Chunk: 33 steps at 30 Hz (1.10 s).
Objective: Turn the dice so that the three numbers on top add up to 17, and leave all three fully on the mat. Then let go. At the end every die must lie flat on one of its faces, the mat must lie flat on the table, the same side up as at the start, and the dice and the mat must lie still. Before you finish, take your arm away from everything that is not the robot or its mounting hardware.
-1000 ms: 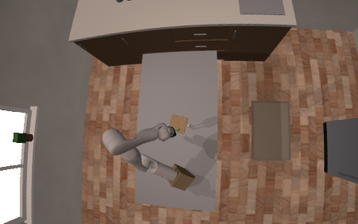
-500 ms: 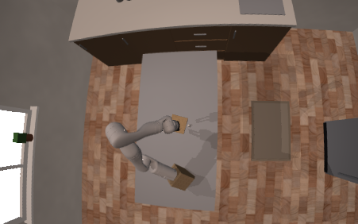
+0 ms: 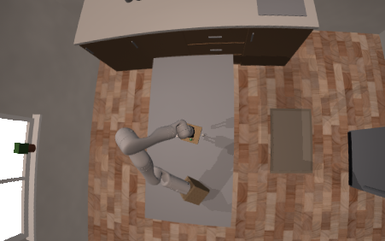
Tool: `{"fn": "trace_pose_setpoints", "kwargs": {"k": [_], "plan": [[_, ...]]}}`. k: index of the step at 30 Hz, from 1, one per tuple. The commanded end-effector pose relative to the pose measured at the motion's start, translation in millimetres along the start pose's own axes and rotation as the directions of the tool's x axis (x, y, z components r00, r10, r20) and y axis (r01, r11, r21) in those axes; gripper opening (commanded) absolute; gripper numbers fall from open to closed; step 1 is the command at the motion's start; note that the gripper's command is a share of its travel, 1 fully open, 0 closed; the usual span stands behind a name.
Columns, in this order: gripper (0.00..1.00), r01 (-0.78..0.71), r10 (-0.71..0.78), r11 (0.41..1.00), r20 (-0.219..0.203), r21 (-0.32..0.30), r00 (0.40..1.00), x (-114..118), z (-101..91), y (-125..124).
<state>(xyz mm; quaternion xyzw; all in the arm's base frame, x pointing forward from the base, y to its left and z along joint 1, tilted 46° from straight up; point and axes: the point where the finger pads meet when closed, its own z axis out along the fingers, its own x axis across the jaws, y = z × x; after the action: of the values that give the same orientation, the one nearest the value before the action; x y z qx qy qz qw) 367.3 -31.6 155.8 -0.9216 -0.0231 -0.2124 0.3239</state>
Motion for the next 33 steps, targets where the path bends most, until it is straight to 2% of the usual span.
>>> {"fn": "trace_pose_setpoints", "kwargs": {"k": [1, 12, 22, 33], "plan": [[0.34, 0.001, -0.001, 1.0, 0.0, 0.0, 1.0, 0, 0.3, 0], [0.34, 0.001, -0.001, 1.0, 0.0, 0.0, 1.0, 0, 1.3, 0], [0.34, 0.001, -0.001, 1.0, 0.0, 0.0, 1.0, 0, 19.6, 0], [0.34, 0.001, -0.001, 1.0, 0.0, 0.0, 1.0, 1, 69.9, 0]]}}
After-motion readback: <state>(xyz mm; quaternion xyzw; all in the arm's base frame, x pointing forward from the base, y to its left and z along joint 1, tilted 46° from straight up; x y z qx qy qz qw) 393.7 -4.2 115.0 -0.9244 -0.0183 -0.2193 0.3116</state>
